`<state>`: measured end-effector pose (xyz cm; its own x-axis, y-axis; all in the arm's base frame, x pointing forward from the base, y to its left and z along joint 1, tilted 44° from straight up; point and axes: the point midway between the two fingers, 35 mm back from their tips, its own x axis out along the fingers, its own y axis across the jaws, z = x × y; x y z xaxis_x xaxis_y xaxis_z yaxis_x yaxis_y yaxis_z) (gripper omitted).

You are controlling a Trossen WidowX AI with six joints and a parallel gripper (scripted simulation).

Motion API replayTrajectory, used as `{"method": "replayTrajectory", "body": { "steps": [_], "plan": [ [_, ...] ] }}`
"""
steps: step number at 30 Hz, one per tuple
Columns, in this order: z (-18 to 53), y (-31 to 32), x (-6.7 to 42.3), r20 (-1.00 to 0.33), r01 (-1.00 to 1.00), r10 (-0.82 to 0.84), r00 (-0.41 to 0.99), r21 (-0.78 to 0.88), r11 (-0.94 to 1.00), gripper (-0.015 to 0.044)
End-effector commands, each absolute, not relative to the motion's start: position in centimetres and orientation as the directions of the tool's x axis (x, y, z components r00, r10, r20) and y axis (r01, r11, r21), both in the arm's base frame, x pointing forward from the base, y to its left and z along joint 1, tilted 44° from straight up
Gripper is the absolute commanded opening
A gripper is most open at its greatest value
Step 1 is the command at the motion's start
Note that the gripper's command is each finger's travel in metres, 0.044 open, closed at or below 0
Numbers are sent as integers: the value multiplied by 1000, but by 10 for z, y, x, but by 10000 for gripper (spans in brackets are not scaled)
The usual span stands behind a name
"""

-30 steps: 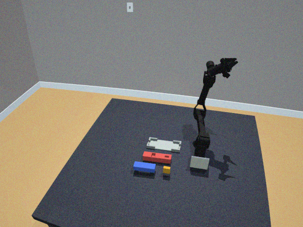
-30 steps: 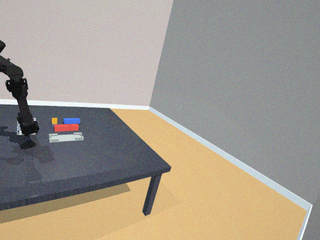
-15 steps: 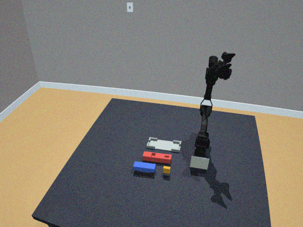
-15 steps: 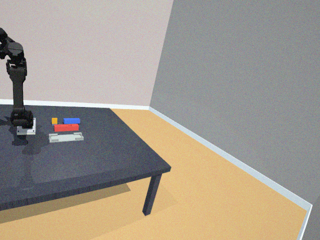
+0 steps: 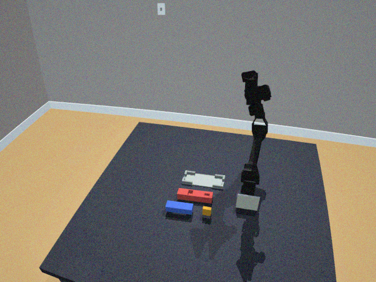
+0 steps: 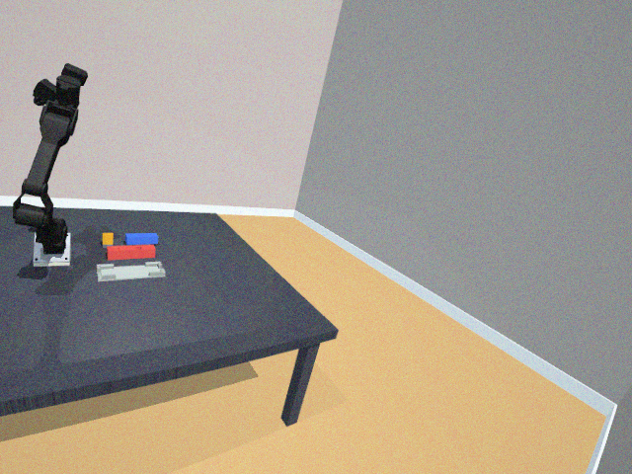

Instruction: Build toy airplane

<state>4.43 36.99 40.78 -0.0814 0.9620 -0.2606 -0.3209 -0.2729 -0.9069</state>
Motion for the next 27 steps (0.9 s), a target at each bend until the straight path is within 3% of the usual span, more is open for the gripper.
{"method": "replayTrajectory", "body": {
  "steps": [1,8,15,21,27],
  "plan": [
    [354,381,87,-429,-543,902,49,-769,-336,440],
    [267,366,163,-675,-850,697,242,-494,-183,440],
    [185,315,225,-868,-939,366,335,-277,203,440],
    [123,247,259,-951,-766,-2,309,-250,592,440],
    [78,164,274,-910,-412,-375,179,-415,811,440]
  ]
}}
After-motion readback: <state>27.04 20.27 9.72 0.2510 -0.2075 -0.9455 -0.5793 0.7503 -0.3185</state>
